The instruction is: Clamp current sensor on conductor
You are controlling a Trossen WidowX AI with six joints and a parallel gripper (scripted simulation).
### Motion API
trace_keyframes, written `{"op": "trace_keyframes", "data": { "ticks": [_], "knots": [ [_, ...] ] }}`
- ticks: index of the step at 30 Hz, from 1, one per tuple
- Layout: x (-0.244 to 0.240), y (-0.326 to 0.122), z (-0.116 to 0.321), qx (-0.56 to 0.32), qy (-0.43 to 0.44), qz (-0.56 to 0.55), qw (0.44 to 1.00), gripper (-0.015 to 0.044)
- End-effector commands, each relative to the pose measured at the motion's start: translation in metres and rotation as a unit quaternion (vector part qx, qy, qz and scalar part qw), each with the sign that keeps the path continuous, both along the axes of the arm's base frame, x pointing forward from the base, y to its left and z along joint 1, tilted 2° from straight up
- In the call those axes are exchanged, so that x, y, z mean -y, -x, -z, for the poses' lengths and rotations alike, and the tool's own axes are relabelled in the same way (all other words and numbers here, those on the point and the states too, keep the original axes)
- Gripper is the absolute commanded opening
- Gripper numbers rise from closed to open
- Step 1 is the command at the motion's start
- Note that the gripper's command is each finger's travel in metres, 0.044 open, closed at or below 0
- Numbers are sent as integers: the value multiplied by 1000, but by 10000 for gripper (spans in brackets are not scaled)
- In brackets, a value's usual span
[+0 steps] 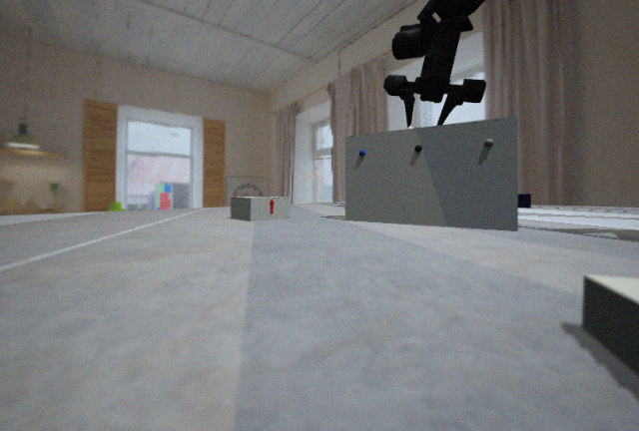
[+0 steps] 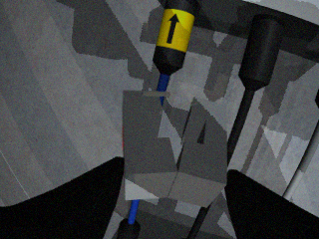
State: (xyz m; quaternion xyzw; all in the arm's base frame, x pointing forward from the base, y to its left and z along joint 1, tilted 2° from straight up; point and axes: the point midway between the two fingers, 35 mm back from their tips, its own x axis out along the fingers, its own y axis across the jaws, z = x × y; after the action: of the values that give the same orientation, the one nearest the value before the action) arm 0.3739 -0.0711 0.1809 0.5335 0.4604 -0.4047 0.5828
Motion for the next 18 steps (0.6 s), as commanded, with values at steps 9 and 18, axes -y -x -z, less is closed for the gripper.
{"op": "trace_keyframes", "data": {
  "ticks": [9, 18],
  "knots": [
    [-2, -15, 8, 10, -16, 48, 999, 0],
    [-3, -19, 22, 10, -16, 48, 999, 0]
  ]
}}
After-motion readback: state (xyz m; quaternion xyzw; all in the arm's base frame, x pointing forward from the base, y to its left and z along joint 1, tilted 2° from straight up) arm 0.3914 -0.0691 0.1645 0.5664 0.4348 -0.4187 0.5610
